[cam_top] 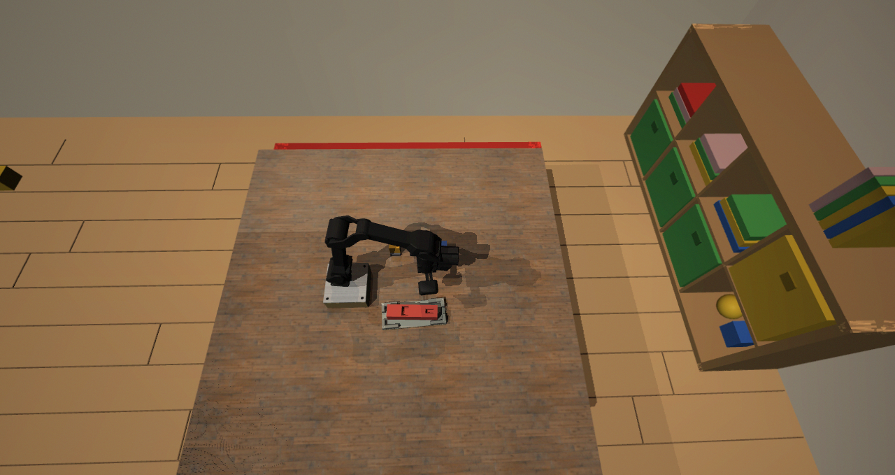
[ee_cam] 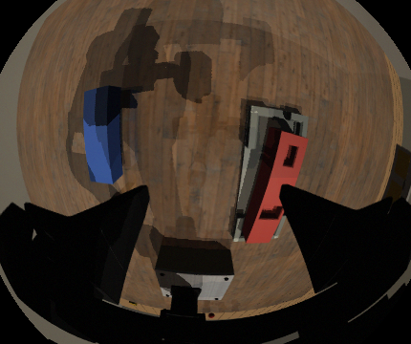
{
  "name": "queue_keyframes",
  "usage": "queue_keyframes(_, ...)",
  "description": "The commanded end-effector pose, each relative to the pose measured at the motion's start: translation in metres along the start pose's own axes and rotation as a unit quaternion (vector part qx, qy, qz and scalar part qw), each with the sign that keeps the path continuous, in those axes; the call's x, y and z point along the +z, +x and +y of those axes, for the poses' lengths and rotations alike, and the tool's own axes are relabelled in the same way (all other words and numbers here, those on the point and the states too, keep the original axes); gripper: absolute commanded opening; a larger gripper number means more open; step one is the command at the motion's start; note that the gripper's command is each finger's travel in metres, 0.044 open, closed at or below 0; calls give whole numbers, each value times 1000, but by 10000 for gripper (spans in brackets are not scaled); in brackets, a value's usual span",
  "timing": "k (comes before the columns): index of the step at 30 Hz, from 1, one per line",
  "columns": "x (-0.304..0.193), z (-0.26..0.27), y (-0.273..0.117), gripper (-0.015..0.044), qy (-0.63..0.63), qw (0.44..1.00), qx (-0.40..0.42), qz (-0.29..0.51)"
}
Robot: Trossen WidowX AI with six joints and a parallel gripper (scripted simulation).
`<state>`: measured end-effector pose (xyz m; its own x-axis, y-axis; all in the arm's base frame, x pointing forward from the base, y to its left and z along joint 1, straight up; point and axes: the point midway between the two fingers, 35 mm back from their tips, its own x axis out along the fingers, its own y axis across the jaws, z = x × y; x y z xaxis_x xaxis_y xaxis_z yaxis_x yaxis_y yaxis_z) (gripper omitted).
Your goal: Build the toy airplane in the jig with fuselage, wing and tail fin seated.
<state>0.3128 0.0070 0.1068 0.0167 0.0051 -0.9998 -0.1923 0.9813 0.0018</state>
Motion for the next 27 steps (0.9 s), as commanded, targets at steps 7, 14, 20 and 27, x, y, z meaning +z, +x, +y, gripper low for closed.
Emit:
queue_keyframes(7, 29, 140, 6, 440, 36, 999, 4, -5)
queue_keyframes(14, 29, 150, 6, 440, 38, 999, 4, -6)
queue_keyframes(20, 29, 150, 50, 440, 38, 999, 4, -6)
queue_keyframes(27, 30, 151, 63, 440, 38, 999, 4, -6)
